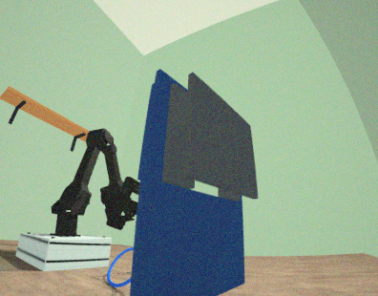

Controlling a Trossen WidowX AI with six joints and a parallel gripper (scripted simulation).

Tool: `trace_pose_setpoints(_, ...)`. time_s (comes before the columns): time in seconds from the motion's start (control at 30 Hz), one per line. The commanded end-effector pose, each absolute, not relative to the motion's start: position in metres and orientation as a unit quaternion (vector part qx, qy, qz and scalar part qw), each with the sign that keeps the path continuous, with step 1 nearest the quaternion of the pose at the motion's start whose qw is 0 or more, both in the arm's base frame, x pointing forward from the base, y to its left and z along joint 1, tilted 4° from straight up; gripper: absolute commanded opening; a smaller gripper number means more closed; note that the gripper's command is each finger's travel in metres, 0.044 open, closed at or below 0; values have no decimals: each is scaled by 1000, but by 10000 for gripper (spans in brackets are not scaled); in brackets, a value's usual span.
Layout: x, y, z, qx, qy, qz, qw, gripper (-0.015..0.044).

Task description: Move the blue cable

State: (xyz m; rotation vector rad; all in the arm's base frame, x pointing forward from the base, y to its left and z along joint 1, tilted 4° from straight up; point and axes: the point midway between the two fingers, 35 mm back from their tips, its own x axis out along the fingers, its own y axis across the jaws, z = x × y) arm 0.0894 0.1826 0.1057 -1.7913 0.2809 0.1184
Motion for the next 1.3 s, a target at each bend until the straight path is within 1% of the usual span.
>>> trace_pose_setpoints(0.0, 91, 181, 105, -772, 128, 50, 620, 374)
trace_pose_setpoints(0.07, 100, 172, 99, -729, 173, 42, 661, 321)
trace_pose_setpoints(0.17, 116, 156, 84, -613, 267, 16, 743, 242)
trace_pose_setpoints(0.37, 144, 139, 59, -331, 397, -44, 855, 239)
trace_pose_setpoints(0.47, 161, 138, 54, -175, 429, -74, 883, 239)
trace_pose_setpoints(0.57, 181, 138, 56, -17, 436, -97, 895, 239)
trace_pose_setpoints(0.77, 230, 131, 82, 280, 381, -118, 874, 239)
trace_pose_setpoints(0.97, 275, 100, 140, 517, 248, -91, 814, 239)
trace_pose_setpoints(1.1, 291, 64, 190, 626, 131, -48, 767, 239)
trace_pose_setpoints(1.2, 290, 35, 228, 677, 40, -10, 735, 239)
trace_pose_setpoints(1.27, 288, 27, 237, 686, 19, 0, 728, 239)
